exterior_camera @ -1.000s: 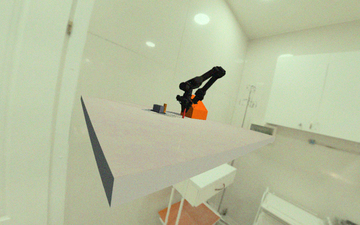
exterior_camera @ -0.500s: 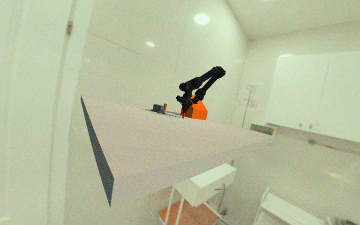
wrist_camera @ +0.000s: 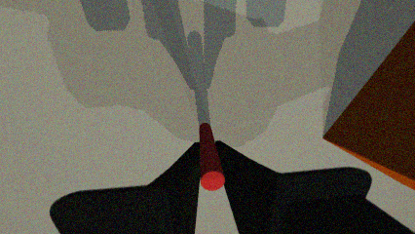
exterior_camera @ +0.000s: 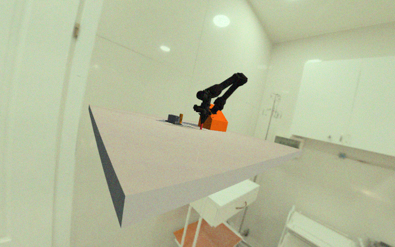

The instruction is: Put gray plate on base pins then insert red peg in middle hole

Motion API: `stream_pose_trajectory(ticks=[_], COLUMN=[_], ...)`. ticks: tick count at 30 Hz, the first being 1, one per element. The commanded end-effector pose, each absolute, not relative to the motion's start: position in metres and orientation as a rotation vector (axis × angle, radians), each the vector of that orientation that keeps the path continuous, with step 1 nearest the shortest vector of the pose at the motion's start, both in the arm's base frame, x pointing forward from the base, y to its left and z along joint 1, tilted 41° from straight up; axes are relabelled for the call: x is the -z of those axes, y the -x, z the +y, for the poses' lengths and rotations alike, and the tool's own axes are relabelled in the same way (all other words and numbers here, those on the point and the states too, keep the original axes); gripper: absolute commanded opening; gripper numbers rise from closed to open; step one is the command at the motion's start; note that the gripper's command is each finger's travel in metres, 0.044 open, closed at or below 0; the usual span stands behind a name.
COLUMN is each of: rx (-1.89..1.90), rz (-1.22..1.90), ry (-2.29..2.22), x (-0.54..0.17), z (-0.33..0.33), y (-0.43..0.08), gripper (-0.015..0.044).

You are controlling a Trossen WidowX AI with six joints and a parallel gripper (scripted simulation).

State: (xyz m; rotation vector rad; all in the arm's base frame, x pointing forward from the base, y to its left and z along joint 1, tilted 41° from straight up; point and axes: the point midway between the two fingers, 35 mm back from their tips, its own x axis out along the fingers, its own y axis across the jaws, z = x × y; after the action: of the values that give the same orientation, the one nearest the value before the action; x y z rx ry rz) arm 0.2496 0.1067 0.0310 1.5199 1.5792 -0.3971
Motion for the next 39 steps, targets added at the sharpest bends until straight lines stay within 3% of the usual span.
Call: stream_pose_trajectory(ticks=[1, 24, 39], rx=[0.393, 0.399, 0.418], rz=[1.571, 1.570, 1.573], ry=[-1.514, -1.509, -1.505], x=[-0.038, -0.087, -0.067], z=[0.100, 0.047, 0.031], y=[-0.252, -0.245, -0.271], gripper=[0.0000, 0.0000, 0.0000])
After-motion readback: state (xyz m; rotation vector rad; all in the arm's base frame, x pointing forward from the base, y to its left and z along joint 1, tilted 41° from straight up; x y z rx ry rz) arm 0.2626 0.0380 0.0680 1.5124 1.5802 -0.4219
